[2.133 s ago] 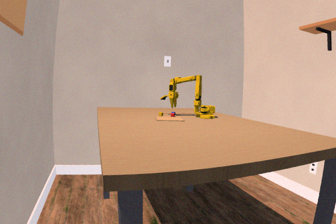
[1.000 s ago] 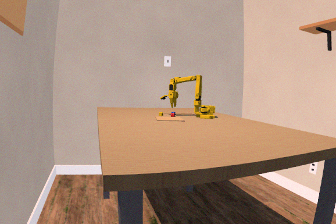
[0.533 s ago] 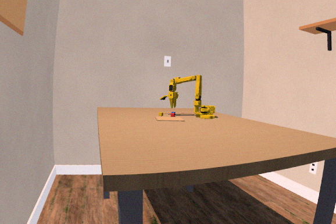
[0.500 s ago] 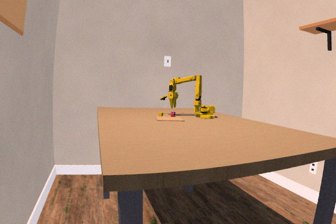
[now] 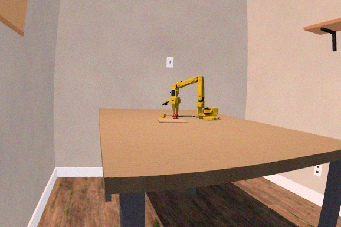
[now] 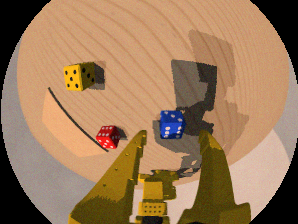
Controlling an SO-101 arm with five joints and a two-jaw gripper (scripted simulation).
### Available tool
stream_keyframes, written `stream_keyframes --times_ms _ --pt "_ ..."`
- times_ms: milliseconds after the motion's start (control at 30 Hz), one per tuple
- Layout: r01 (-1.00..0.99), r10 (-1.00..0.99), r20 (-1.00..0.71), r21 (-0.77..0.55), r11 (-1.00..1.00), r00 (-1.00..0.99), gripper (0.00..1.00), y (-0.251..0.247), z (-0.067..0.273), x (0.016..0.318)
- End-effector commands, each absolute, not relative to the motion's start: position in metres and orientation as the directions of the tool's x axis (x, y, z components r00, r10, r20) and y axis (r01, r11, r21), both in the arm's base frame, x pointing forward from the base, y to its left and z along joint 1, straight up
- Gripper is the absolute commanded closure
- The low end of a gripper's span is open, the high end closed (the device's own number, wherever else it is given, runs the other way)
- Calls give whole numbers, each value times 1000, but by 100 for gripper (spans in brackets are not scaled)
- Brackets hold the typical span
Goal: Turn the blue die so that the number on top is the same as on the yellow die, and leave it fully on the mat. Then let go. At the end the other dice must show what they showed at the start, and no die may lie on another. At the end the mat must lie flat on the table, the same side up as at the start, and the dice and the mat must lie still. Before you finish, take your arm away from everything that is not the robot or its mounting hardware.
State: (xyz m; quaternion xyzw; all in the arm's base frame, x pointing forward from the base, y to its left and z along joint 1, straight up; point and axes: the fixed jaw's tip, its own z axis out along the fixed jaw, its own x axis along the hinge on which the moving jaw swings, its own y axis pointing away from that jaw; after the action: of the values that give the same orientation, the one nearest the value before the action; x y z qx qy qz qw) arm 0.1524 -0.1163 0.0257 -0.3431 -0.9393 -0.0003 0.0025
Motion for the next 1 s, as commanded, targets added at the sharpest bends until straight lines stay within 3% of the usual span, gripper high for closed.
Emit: stream_keyframes --times_ms 0,967 --pt "645 643 -82 1 764 -762 72 -123 32 162" --pt "645 643 -82 1 764 -762 73 -123 22 161"
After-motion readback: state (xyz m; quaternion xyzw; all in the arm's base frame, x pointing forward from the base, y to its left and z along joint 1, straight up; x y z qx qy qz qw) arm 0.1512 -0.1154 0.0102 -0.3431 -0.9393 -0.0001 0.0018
